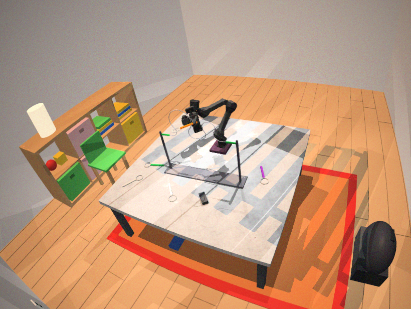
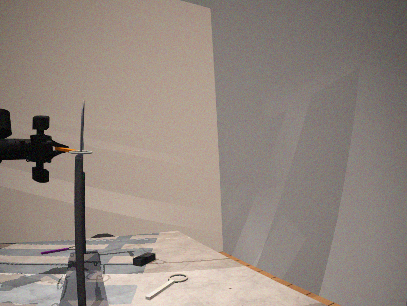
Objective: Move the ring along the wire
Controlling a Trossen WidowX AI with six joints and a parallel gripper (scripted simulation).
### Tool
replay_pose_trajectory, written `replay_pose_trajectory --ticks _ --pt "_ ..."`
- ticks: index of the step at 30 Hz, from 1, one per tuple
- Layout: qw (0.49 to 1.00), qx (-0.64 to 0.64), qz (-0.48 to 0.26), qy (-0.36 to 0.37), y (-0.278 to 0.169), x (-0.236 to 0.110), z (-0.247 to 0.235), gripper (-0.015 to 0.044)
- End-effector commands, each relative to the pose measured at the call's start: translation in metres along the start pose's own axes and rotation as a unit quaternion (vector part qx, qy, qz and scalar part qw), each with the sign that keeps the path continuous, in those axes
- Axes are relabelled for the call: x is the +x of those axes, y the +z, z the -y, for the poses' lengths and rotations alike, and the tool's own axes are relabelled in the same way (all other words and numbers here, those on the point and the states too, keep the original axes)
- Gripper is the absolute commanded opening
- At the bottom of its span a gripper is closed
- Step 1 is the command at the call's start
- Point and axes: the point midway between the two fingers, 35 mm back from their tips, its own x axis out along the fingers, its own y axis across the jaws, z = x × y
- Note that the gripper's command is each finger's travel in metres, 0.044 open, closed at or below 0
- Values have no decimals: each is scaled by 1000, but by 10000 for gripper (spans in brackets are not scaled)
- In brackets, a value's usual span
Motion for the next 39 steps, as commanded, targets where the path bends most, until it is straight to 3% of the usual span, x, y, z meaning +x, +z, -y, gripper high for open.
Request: replay_pose_trajectory --ticks 1,20,39 --pt "999 42 1 23 1 0 -14 -150" --pt "983 163 0 89 13 -7 -63 -150" --pt "990 124 -1 65 17 -9 -70 -150"
